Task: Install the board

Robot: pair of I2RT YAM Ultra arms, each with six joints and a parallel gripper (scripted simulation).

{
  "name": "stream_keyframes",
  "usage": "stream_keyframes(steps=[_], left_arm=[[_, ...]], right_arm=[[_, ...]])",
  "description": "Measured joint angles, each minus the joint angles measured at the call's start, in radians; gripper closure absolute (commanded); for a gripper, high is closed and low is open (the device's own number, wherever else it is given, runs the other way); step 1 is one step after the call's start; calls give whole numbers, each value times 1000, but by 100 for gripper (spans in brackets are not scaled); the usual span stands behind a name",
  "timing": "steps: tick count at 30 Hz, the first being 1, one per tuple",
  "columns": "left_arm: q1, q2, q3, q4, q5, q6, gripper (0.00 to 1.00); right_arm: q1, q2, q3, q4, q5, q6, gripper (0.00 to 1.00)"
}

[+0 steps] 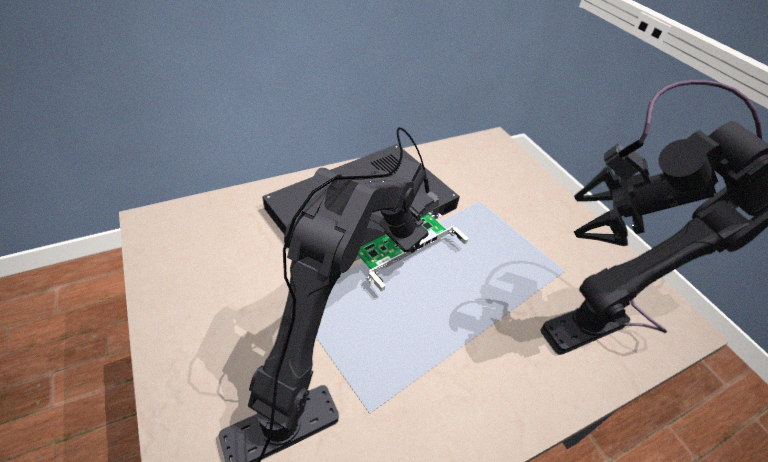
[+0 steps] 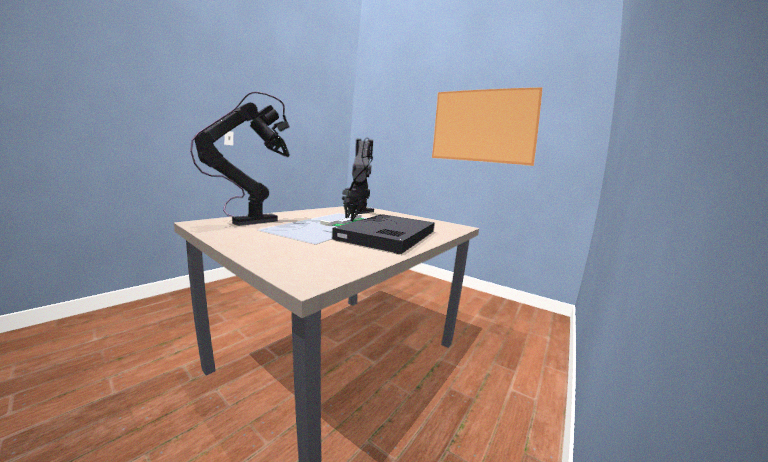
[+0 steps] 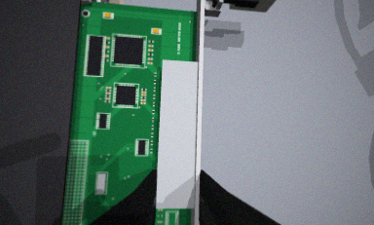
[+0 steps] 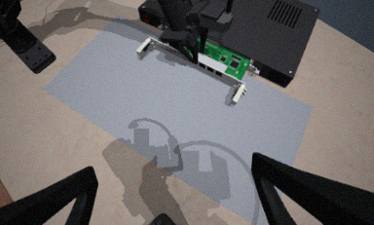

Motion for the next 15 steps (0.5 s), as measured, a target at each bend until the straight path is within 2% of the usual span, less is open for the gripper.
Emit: stream_keyframes(steps=[14,15], left_arm=[[56,47,72,-32,21,44,81],[57,47,72,-32,20,44,70]], right_arm=[[0,0,0,0,0,0,0],[0,0,0,0,0,0,0]])
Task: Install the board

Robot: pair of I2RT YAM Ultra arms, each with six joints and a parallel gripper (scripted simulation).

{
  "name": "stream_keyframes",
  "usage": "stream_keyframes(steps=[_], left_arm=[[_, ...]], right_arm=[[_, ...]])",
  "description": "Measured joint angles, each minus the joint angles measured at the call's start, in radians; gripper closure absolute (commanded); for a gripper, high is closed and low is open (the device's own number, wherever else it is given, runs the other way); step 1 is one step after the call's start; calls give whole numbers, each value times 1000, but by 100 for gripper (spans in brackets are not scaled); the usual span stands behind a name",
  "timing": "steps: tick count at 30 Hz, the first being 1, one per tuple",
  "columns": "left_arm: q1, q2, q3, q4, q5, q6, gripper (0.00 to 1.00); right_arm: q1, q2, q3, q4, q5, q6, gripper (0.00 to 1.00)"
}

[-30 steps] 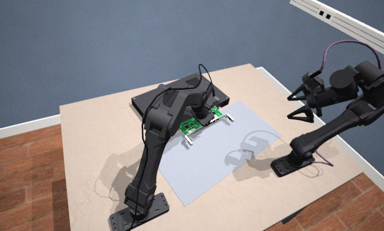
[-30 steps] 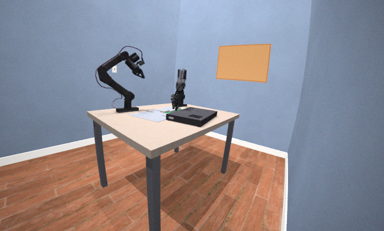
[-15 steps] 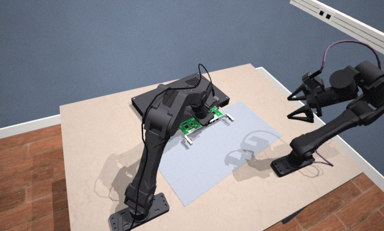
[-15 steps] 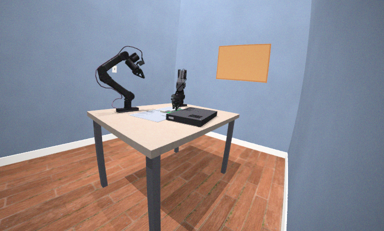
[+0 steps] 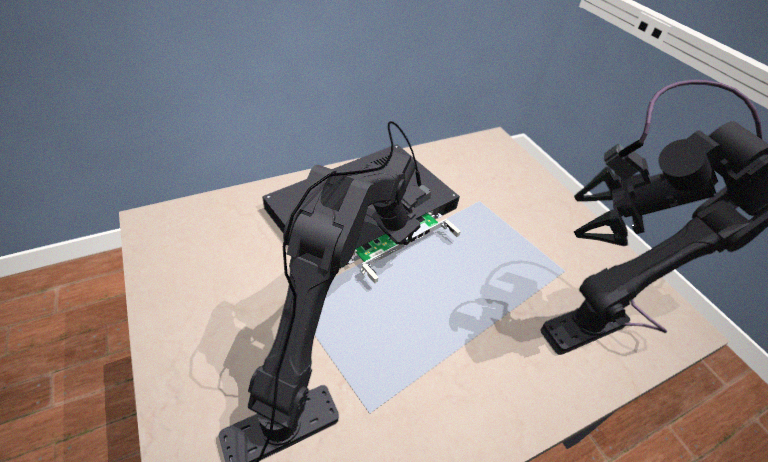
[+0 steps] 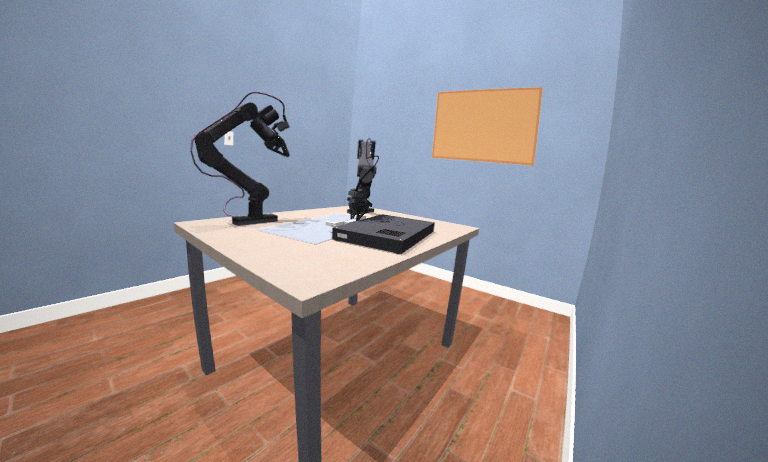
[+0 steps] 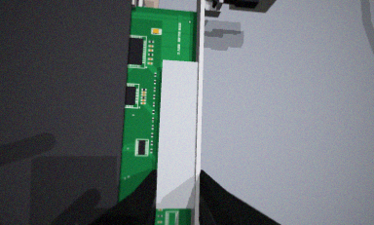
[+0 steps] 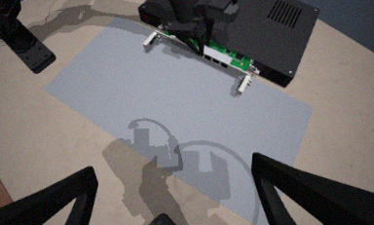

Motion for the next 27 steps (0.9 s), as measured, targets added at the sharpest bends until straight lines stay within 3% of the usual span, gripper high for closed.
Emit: stream_keyframes(steps=[23,26,27], left_arm=[[0,-26,49,-77,1,3,68],[0,-48,50,-88,3,8,36],[2,-53,50,-94,4,11,36]], right_arm=[[0,0,0,0,0,0,0],[0,0,0,0,0,0,0],[0,0,0,0,0,0,0]])
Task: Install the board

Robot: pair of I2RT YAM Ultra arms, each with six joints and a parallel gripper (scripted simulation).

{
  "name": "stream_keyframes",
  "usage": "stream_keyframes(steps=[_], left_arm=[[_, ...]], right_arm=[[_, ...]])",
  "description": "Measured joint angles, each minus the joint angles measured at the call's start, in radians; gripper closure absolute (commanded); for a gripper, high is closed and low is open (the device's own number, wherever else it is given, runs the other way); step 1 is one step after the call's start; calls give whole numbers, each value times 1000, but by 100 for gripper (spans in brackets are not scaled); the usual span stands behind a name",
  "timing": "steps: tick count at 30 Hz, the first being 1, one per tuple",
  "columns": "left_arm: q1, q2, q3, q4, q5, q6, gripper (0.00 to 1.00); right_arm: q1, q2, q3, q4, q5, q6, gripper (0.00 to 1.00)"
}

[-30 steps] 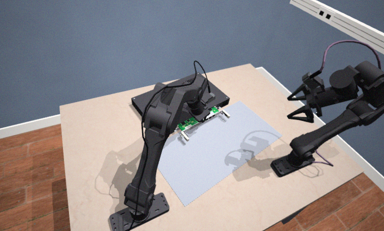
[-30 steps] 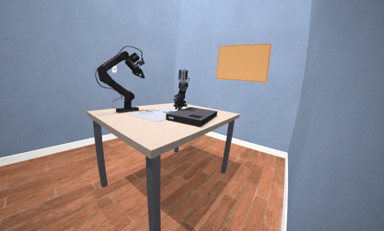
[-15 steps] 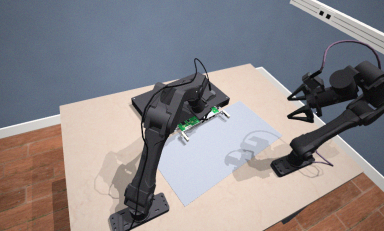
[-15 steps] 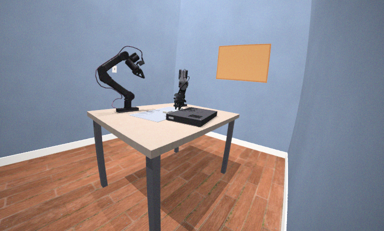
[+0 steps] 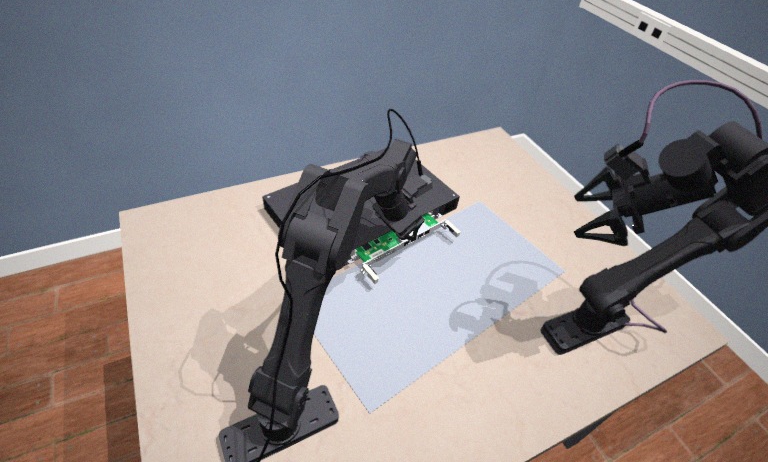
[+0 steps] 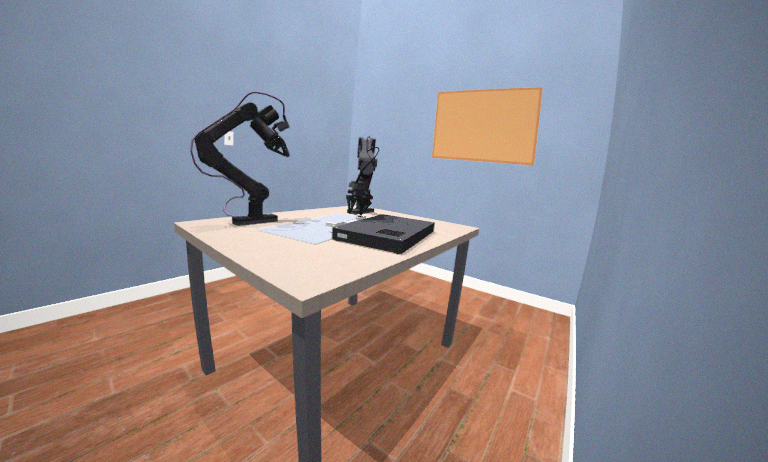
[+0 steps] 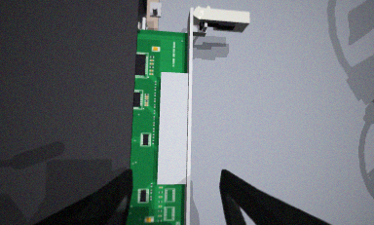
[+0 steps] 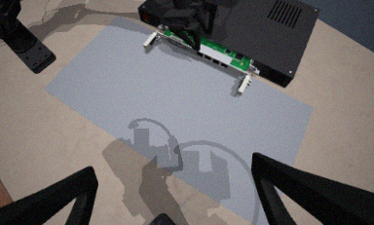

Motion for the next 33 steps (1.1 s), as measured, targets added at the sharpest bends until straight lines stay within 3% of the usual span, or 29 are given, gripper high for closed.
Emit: stream_keyframes(steps=[14,16,18,19,22,27,33], left_arm=[[35,-113,-13,-63,6,23,36],[35,-113,-29,-57,6,21,59],[35,-113,-44,-63,6,15,59],[35,-113,-48,-68,6,13,68],[35,-114,-48,-93,-4,-18,68],[30,-113,-64,-203,-50,-152,68],[18,-114,-88,-343,-96,-365,68]], right_arm=[[0,0,0,0,0,0,0],[0,0,0,0,0,0,23],[0,0,0,0,0,-2,23],[0,0,0,0,0,-2,34],[0,6,3,2,3,-3,68],[-27,120,24,39,47,2,68],[-203,319,24,124,66,-28,68]])
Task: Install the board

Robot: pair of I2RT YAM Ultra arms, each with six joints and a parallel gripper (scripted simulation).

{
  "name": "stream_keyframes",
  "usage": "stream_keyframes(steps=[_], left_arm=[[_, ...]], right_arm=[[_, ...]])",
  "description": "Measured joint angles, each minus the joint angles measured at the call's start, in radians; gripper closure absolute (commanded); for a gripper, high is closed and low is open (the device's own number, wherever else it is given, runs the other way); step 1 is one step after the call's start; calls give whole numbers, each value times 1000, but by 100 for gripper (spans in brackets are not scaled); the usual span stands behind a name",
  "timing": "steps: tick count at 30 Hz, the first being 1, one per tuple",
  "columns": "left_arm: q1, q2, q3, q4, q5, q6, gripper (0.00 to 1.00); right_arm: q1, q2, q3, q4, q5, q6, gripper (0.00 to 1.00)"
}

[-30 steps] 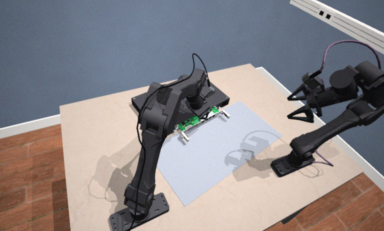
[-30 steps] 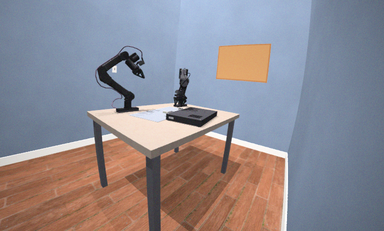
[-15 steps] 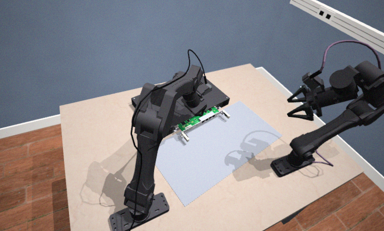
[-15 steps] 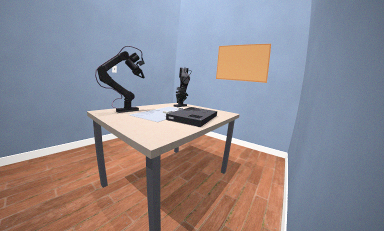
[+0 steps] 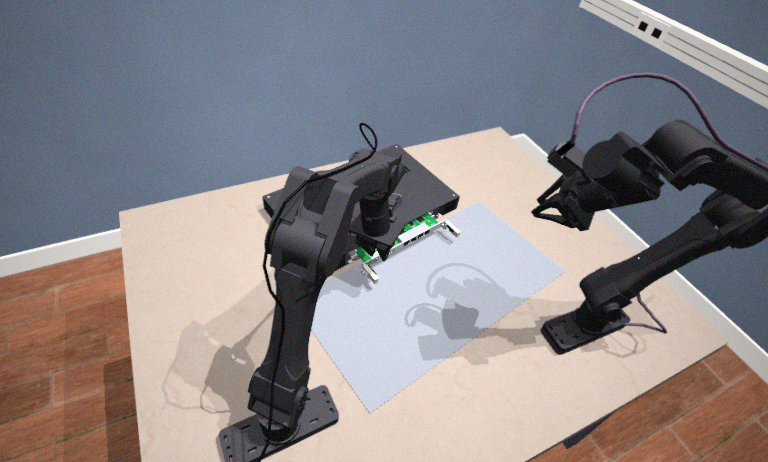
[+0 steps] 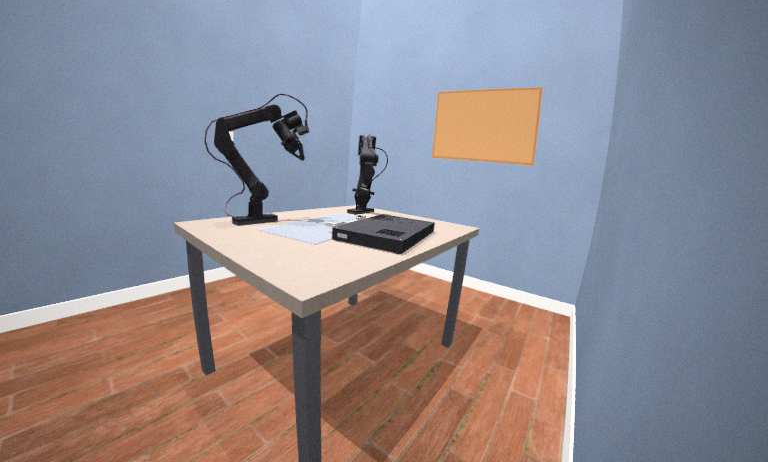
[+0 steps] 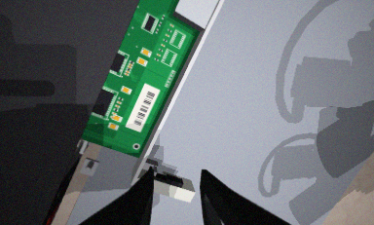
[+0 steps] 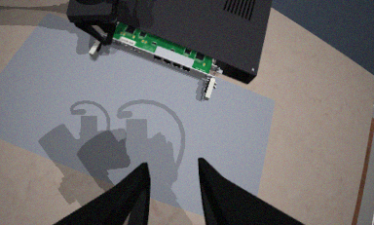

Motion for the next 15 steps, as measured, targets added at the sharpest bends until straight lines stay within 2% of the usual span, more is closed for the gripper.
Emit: stream_keyframes(steps=[8,15], left_arm=[[-10,-6,-15,-106,-12,-275,68],[-24,-20,-44,-141,-14,-549,68]], right_arm=[[-179,181,23,102,-34,-63,68],[-365,414,36,190,-126,-113,68]])
